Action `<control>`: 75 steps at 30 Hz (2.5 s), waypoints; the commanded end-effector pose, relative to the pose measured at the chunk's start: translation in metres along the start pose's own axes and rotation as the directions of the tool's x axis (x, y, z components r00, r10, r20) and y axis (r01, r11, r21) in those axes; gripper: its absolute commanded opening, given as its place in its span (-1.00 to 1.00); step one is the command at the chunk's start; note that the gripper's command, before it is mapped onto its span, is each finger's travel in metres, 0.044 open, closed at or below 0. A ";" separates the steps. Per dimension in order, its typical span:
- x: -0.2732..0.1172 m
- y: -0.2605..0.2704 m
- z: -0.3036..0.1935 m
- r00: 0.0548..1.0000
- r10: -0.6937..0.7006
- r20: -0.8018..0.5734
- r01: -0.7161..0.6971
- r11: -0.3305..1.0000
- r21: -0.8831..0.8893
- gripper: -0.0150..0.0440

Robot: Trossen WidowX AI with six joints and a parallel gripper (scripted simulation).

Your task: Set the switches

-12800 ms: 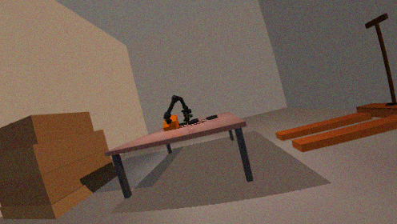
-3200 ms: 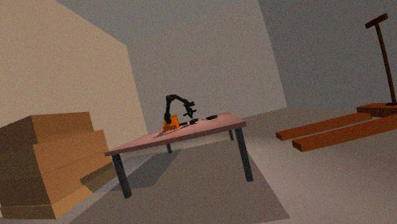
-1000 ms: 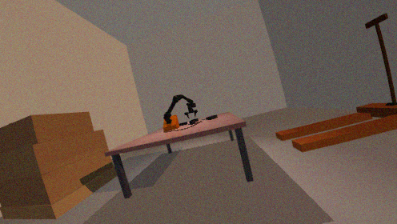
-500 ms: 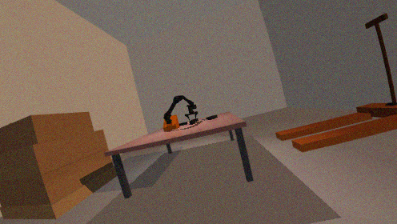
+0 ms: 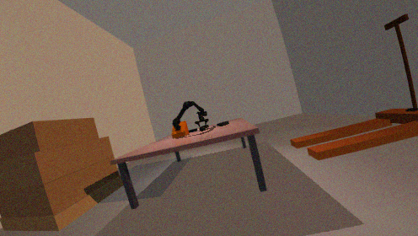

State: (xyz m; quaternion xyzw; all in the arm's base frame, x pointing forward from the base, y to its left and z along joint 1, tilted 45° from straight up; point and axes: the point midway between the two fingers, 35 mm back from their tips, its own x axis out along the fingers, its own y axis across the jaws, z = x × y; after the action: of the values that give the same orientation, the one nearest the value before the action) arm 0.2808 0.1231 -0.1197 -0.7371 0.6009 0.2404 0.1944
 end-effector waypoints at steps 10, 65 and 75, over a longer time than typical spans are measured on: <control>0.000 0.000 0.000 1.000 -0.005 -0.002 0.005 1.000 -0.006 0.61; -0.028 -0.001 -0.022 0.998 -0.004 0.067 0.005 1.000 -0.006 0.65; -0.033 -0.001 -0.028 0.996 -0.004 0.091 0.004 1.000 -0.006 0.65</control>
State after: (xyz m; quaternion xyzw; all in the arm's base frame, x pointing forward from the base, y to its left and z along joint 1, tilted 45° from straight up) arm 0.2784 0.1325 -0.0826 -0.7269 0.5924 0.2716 0.2165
